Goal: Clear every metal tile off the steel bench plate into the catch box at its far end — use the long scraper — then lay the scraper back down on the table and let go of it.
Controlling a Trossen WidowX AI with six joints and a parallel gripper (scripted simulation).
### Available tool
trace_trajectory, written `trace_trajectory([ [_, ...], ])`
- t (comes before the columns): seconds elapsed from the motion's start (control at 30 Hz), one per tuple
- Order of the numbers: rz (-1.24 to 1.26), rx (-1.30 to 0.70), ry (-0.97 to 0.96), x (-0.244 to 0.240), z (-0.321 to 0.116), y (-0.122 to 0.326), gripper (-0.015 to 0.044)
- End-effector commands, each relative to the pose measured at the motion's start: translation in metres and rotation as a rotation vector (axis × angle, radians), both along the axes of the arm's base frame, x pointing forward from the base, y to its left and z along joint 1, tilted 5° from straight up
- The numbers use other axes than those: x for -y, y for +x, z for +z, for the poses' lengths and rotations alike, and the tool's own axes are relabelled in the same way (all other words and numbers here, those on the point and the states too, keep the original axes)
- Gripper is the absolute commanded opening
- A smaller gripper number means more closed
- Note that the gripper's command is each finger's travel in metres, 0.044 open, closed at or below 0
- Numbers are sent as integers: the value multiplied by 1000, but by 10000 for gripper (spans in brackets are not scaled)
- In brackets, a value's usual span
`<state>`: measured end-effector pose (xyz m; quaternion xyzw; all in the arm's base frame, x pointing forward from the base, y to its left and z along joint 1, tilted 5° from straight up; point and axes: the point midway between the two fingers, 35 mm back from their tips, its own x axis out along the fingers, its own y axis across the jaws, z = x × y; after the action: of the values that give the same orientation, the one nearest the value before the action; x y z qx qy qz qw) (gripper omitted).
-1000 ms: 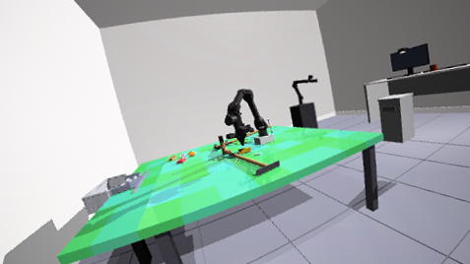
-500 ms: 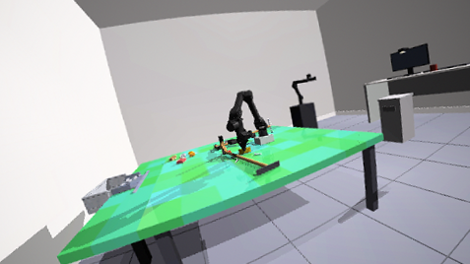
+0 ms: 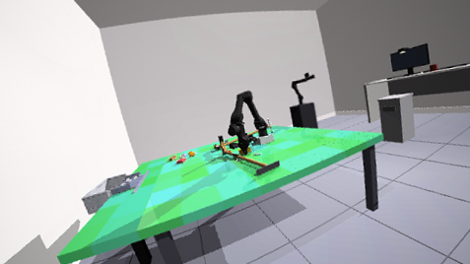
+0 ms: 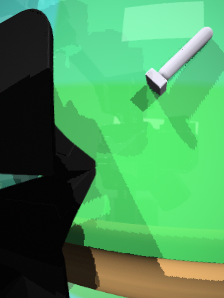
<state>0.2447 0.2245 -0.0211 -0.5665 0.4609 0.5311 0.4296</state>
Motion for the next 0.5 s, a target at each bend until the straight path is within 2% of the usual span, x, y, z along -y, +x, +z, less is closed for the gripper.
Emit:
trace_trajectory([
  [0.0, -6, -2, 2, -1, -1, 2, 0],
  [0.47, -6, -1, 3, -6, 0, 15, 0],
])
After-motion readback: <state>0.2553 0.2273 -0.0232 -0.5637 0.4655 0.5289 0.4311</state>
